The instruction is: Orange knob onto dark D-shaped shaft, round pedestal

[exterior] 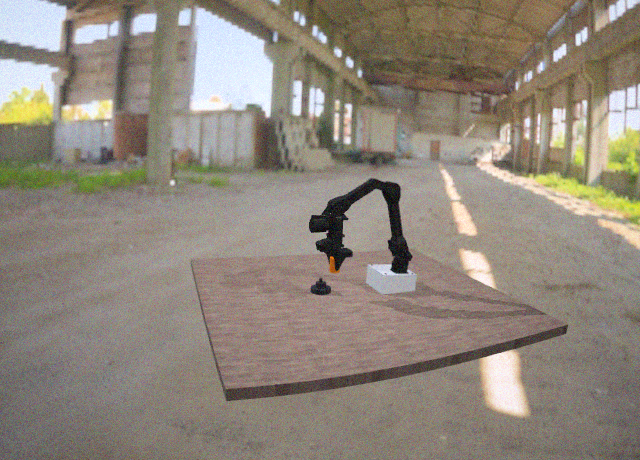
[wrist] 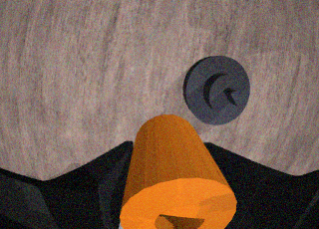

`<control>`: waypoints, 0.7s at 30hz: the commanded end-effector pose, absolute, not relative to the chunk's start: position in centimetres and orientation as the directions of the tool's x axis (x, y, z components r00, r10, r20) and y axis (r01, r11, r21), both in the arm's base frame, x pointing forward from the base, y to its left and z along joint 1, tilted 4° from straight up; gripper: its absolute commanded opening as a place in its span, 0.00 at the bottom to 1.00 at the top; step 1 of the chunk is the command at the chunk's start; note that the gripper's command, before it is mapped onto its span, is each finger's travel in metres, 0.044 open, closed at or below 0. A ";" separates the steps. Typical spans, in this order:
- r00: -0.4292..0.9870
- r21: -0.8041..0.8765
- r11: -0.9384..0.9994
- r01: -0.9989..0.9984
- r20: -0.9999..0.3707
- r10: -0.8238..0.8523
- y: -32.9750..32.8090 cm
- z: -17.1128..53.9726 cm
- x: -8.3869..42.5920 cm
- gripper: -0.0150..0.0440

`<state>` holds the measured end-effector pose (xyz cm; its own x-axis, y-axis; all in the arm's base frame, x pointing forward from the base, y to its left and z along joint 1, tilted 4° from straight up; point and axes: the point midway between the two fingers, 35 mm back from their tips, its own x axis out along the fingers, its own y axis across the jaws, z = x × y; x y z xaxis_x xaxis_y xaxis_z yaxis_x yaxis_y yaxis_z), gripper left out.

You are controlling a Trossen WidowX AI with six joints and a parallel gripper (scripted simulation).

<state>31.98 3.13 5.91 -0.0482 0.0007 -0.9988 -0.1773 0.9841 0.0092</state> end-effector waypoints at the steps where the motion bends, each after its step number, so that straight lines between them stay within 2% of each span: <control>1: -0.035 0.004 0.984 -0.179 -0.999 -0.002 2.2 5.8 32.9 0.25; 21: -0.035 -0.002 0.984 -0.179 -0.999 -0.008 -3.3 3.7 35.3 0.25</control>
